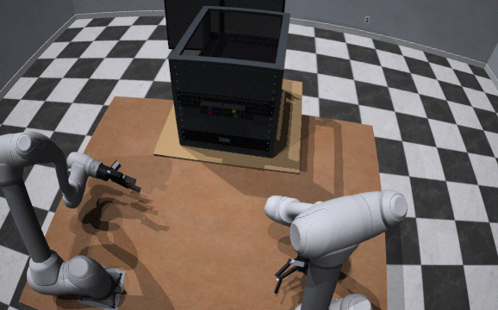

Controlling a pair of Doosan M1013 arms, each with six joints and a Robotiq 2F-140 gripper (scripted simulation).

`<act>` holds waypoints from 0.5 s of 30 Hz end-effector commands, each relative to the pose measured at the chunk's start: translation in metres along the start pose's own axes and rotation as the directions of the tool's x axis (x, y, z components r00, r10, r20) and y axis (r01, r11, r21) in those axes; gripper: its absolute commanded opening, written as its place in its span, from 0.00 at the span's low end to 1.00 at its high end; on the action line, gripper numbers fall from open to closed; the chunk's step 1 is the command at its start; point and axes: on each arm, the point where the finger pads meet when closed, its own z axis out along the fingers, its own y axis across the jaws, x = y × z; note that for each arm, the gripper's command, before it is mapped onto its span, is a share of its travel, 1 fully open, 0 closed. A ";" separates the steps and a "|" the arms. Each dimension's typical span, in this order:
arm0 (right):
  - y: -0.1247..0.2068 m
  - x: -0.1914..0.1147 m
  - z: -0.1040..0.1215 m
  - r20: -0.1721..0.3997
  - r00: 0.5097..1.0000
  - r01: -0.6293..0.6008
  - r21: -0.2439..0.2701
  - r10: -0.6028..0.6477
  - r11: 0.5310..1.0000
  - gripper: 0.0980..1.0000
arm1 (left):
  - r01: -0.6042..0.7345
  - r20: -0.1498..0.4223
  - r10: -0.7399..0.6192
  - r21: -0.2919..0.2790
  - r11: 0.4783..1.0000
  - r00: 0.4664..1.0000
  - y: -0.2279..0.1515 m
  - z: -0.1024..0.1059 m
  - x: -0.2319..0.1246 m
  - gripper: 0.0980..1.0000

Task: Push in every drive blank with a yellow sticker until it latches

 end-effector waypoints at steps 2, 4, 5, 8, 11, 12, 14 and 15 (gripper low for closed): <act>0.000 0.000 0.000 0.000 1.000 0.001 0.000 -0.001 1.000 1.00 | 0.142 -0.008 -0.142 0.073 0.987 0.990 -0.012 -0.072 -0.037 1.00; 0.000 0.000 0.000 0.000 1.000 0.001 0.000 -0.001 1.000 1.00 | 0.213 -0.024 -0.211 0.103 0.972 0.977 -0.014 -0.087 -0.049 1.00; 0.000 0.000 0.000 0.000 1.000 0.001 0.000 -0.001 1.000 1.00 | 0.249 -0.034 -0.246 0.118 0.961 0.969 -0.015 -0.096 -0.057 1.00; 0.000 0.000 0.000 0.000 1.000 0.001 0.000 -0.001 1.000 1.00 | 0.357 -0.069 -0.350 0.158 0.921 0.934 -0.019 -0.125 -0.080 1.00; 0.000 0.000 0.000 0.000 1.000 0.001 0.000 -0.001 1.000 1.00 | 0.428 -0.096 -0.417 0.180 0.886 0.904 -0.022 -0.153 -0.104 1.00; 0.000 0.000 0.000 0.000 1.000 0.001 0.000 -0.001 1.000 1.00 | 0.464 -0.111 -0.450 0.190 0.866 0.886 -0.022 -0.161 -0.113 1.00; 0.000 0.000 0.000 0.000 1.000 0.001 0.000 -0.001 1.000 1.00 | 0.533 -0.142 -0.513 0.206 0.821 0.846 -0.023 -0.178 -0.131 1.00; 0.000 0.000 0.000 0.000 1.000 0.001 0.000 -0.001 1.000 1.00 | 0.533 -0.142 -0.513 0.206 0.821 0.846 -0.024 -0.187 -0.139 1.00</act>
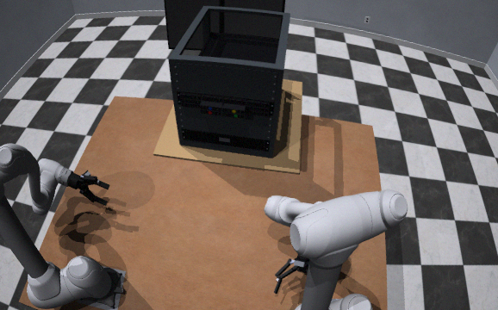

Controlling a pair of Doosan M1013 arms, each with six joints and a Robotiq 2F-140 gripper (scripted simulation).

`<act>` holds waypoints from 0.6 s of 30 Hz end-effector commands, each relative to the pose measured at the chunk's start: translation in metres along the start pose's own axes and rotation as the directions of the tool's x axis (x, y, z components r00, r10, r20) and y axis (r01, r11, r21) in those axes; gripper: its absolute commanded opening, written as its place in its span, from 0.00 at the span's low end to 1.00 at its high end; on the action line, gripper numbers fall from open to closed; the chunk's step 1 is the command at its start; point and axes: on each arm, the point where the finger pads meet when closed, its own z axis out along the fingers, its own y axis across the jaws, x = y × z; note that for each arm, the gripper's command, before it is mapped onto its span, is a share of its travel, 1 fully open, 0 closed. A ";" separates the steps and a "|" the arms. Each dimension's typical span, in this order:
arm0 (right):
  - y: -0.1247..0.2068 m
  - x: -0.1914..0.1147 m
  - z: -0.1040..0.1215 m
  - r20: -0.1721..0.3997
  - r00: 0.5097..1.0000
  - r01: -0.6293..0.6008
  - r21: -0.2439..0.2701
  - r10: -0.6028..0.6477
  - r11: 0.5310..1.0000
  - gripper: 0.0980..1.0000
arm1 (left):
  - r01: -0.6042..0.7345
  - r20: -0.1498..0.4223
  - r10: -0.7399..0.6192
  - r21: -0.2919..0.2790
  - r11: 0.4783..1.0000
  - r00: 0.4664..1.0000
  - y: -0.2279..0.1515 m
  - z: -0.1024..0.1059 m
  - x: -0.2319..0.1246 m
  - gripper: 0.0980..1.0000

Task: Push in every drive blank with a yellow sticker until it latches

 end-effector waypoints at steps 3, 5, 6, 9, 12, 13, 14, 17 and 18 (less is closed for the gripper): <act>0.000 0.000 0.000 0.000 1.000 0.001 0.000 -0.001 1.000 1.00 | 0.151 -0.030 -0.150 0.058 0.987 0.988 -0.032 -0.051 -0.036 1.00; 0.000 0.000 0.000 0.000 1.000 0.001 0.000 -0.001 1.000 1.00 | 0.231 -0.053 -0.227 0.080 0.970 0.972 -0.053 -0.081 -0.064 1.00; 0.000 0.000 0.000 0.000 1.000 0.001 0.000 -0.001 1.000 1.00 | 0.270 -0.065 -0.265 0.089 0.959 0.962 -0.057 -0.086 -0.071 1.00; 0.000 0.000 0.000 0.000 1.000 0.001 0.000 -0.001 1.000 1.00 | 0.385 -0.104 -0.375 0.111 0.916 0.921 -0.072 -0.107 -0.097 1.00; 0.000 0.000 0.000 0.000 1.000 0.001 0.000 -0.001 1.000 1.00 | 0.494 -0.145 -0.477 0.125 0.861 0.867 -0.087 -0.126 -0.125 1.00; 0.000 0.000 0.000 0.000 1.000 0.001 0.000 -0.001 1.000 1.00 | 0.494 -0.145 -0.477 0.125 0.861 0.867 -0.092 -0.133 -0.134 1.00; 0.000 0.000 0.000 0.000 1.000 0.001 0.000 -0.001 1.000 1.00 | 0.528 -0.159 -0.508 0.127 0.840 0.846 -0.096 -0.139 -0.143 1.00; 0.000 0.000 0.000 0.000 1.000 0.001 0.000 -0.001 1.000 1.00 | 0.624 -0.199 -0.596 0.129 0.771 0.778 -0.109 -0.155 -0.174 1.00; 0.000 0.000 0.000 0.000 1.000 0.001 0.000 -0.001 1.000 1.00 | 0.653 -0.212 -0.623 0.128 0.746 0.753 -0.114 -0.160 -0.184 1.00</act>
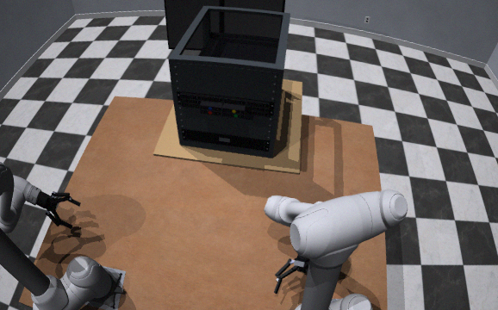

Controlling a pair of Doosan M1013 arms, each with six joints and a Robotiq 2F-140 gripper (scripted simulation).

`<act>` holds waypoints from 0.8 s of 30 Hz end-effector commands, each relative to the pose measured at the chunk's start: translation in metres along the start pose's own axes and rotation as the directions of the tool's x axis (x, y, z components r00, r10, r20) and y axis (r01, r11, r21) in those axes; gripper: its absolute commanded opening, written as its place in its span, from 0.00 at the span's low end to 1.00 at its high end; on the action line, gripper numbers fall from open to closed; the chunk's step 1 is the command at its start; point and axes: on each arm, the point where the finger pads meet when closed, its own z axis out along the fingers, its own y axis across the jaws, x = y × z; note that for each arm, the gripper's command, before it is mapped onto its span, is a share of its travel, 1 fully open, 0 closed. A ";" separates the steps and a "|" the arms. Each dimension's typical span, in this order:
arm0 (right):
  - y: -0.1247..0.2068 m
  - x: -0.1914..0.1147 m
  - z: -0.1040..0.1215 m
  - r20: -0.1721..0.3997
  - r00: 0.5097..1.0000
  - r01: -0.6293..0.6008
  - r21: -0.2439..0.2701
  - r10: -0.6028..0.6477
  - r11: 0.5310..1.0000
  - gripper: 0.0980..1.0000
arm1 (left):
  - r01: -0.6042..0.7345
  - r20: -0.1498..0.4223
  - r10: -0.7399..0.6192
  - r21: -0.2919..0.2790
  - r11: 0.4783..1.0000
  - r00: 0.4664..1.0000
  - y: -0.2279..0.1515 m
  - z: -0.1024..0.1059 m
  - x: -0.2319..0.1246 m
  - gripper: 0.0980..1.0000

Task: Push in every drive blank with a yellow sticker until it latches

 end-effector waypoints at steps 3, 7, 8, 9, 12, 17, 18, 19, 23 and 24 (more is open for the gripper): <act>0.000 0.000 0.000 0.000 1.000 0.001 0.000 -0.001 1.000 1.00 | 0.188 -0.046 -0.186 0.039 0.981 0.981 -0.073 -0.044 -0.039 1.00; 0.000 0.000 0.000 0.000 1.000 0.001 0.000 -0.001 1.000 1.00 | 0.326 -0.082 -0.321 0.053 0.944 0.943 -0.106 -0.058 -0.064 1.00; 0.000 0.000 0.000 0.000 1.000 0.001 0.000 -0.001 1.000 1.00 | 0.358 -0.091 -0.352 0.055 0.932 0.932 -0.116 -0.062 -0.071 1.00; 0.000 0.000 0.000 0.000 1.000 0.001 0.000 -0.001 1.000 1.00 | 0.388 -0.099 -0.382 0.057 0.920 0.919 -0.125 -0.066 -0.078 1.00; 0.000 0.000 0.000 0.000 1.000 0.001 0.000 -0.001 1.000 1.00 | 0.473 -0.123 -0.464 0.058 0.879 0.877 -0.151 -0.076 -0.101 1.00; 0.000 0.000 0.000 0.000 1.000 0.001 0.000 -0.001 1.000 1.00 | 0.590 -0.155 -0.577 0.055 0.806 0.802 -0.188 -0.088 -0.137 1.00; 0.000 0.000 0.000 0.000 1.000 0.001 0.000 -0.001 1.000 1.00 | 0.590 -0.155 -0.577 0.055 0.806 0.802 -0.188 -0.088 -0.137 1.00; 0.000 0.000 0.000 0.000 1.000 0.001 0.000 -0.001 1.000 1.00 | 0.590 -0.155 -0.577 0.055 0.806 0.802 -0.188 -0.088 -0.137 1.00; 0.000 0.000 0.000 0.000 1.000 0.001 0.000 -0.001 1.000 1.00 | 0.661 -0.175 -0.645 0.050 0.749 0.744 -0.208 -0.092 -0.160 1.00; 0.000 0.000 0.000 0.000 1.000 0.001 0.000 -0.001 1.000 1.00 | 0.676 -0.179 -0.659 0.049 0.735 0.730 -0.212 -0.093 -0.165 1.00</act>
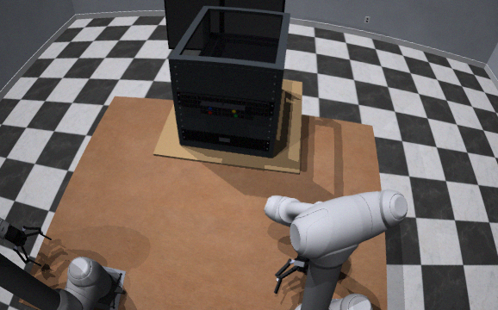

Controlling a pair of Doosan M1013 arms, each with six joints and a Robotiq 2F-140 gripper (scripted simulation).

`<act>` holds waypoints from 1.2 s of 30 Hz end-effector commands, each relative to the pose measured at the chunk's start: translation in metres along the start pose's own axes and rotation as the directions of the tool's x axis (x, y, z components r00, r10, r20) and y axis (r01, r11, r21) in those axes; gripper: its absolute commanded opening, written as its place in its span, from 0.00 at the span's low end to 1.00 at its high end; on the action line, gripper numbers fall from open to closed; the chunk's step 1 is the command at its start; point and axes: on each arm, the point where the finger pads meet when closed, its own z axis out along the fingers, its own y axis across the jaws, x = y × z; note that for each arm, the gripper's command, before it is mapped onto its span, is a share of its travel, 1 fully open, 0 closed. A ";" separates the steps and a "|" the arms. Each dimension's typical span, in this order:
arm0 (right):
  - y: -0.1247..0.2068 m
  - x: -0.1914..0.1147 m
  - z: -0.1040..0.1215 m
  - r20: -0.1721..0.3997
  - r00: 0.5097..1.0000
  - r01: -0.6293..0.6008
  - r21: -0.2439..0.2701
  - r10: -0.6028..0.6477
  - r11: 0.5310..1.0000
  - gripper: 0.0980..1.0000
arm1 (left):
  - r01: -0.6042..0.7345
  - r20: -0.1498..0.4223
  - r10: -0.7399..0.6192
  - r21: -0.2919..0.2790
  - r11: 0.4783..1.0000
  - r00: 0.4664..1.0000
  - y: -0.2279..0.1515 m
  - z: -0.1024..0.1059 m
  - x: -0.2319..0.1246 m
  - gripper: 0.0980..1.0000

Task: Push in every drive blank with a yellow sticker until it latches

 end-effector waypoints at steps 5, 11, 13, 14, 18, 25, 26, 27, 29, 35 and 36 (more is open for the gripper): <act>0.000 0.000 0.000 0.000 1.000 0.001 0.000 -0.001 1.000 1.00 | 0.155 -0.028 -0.155 0.015 0.988 0.988 -0.053 -0.007 -0.009 1.00; 0.000 0.000 0.000 0.000 1.000 0.001 0.000 -0.001 1.000 1.00 | 0.212 -0.037 -0.211 0.018 0.977 0.977 -0.072 -0.008 -0.014 1.00; 0.000 0.000 0.000 0.000 1.000 0.001 0.000 -0.001 1.000 1.00 | 0.220 -0.038 -0.219 0.019 0.975 0.975 -0.074 -0.009 -0.015 1.00; 0.000 0.000 0.000 0.000 1.000 0.001 0.000 -0.001 1.000 1.00 | 0.227 -0.039 -0.226 0.019 0.974 0.973 -0.077 -0.009 -0.015 1.00; 0.000 0.000 0.000 0.000 1.000 0.001 0.000 -0.001 1.000 1.00 | 0.248 -0.043 -0.247 0.020 0.968 0.968 -0.084 -0.009 -0.017 1.00; 0.000 0.000 0.000 0.000 1.000 0.001 0.000 -0.001 1.000 1.00 | 0.261 -0.045 -0.260 0.021 0.965 0.965 -0.088 -0.009 -0.018 1.00; 0.000 0.000 0.000 0.000 1.000 0.001 0.000 -0.001 1.000 1.00 | 0.261 -0.045 -0.260 0.021 0.965 0.965 -0.088 -0.009 -0.018 1.00; 0.000 0.000 0.000 0.000 1.000 0.001 0.000 -0.001 1.000 1.00 | 0.261 -0.045 -0.260 0.021 0.965 0.965 -0.088 -0.009 -0.018 1.00; 0.000 0.000 0.000 0.000 1.000 0.001 0.000 -0.001 1.000 1.00 | 0.261 -0.045 -0.260 0.021 0.965 0.965 -0.088 -0.009 -0.018 1.00; 0.000 0.000 0.000 0.000 1.000 0.001 0.000 -0.001 1.000 1.00 | 0.261 -0.045 -0.260 0.021 0.965 0.965 -0.088 -0.009 -0.018 1.00; 0.000 0.000 0.000 0.000 1.000 0.001 0.000 -0.001 1.000 1.00 | 0.261 -0.045 -0.260 0.021 0.965 0.965 -0.088 -0.009 -0.018 1.00</act>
